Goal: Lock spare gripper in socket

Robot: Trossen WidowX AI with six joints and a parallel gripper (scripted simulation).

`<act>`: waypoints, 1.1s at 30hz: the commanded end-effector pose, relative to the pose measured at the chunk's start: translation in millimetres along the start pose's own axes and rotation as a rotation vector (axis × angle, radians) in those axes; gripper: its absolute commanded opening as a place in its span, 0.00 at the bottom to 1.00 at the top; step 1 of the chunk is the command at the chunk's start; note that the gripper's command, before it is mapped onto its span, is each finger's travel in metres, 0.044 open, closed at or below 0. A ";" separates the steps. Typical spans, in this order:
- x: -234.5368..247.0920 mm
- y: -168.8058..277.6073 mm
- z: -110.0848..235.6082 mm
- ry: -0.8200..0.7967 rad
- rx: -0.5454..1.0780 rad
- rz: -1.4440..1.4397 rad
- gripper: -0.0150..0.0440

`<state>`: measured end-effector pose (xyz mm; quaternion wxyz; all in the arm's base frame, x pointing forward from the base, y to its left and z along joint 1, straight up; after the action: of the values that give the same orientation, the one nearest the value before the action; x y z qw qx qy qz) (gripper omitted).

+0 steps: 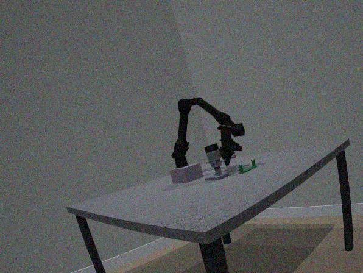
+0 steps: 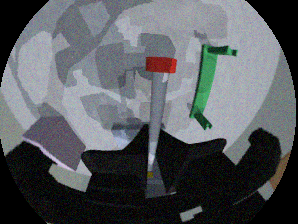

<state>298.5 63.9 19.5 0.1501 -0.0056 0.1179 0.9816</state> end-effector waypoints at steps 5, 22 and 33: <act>-2.5 4.9 -1.1 0.001 0.002 0.003 0.25; -3.9 15.5 -3.9 -0.003 0.002 0.004 0.25; -4.9 21.7 -5.6 -0.006 0.002 0.005 0.25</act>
<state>296.4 43.5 19.0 0.1501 -0.0013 0.1166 0.9818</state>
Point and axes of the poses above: the point midway between the two fingers, 35 mm back from their tips, its own z axis back along the fingers, its own x axis across the jaws, y = z × x, the point moved 2 cm from there along z, back along the fingers, and after that the axes turned 10 degrees about -z, right-handed, at the moved point
